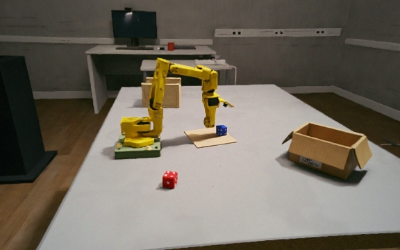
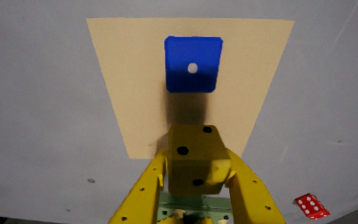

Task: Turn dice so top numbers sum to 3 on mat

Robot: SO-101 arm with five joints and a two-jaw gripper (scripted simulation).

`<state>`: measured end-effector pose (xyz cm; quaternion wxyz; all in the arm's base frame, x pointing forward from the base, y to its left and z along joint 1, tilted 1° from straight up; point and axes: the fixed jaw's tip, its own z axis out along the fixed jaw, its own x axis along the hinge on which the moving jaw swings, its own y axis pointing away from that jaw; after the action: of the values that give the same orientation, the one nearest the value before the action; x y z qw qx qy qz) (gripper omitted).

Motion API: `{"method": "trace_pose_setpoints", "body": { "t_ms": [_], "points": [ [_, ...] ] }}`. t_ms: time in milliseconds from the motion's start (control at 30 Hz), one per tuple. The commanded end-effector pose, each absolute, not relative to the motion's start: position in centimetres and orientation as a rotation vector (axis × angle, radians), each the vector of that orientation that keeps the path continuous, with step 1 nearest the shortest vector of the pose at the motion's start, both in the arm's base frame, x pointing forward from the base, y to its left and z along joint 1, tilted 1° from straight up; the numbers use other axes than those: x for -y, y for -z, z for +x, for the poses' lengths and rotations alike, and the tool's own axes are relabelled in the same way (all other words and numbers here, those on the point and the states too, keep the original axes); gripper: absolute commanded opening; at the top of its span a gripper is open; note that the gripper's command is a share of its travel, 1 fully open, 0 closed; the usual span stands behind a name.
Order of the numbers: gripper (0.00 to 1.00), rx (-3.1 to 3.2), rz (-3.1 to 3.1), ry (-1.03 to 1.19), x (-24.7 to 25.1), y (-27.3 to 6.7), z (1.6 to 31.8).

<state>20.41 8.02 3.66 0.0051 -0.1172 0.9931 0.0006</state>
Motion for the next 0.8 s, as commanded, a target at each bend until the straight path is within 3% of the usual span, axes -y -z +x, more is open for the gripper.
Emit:
{"method": "trace_pose_setpoints", "body": {
  "t_ms": [0, 767],
  "points": [
    [0.00, -3.097, -0.364, -0.009, -8.15, -3.67, 20.35],
    [0.00, -3.097, -0.364, -0.009, -8.16, -2.75, 20.36]
  ]
}}
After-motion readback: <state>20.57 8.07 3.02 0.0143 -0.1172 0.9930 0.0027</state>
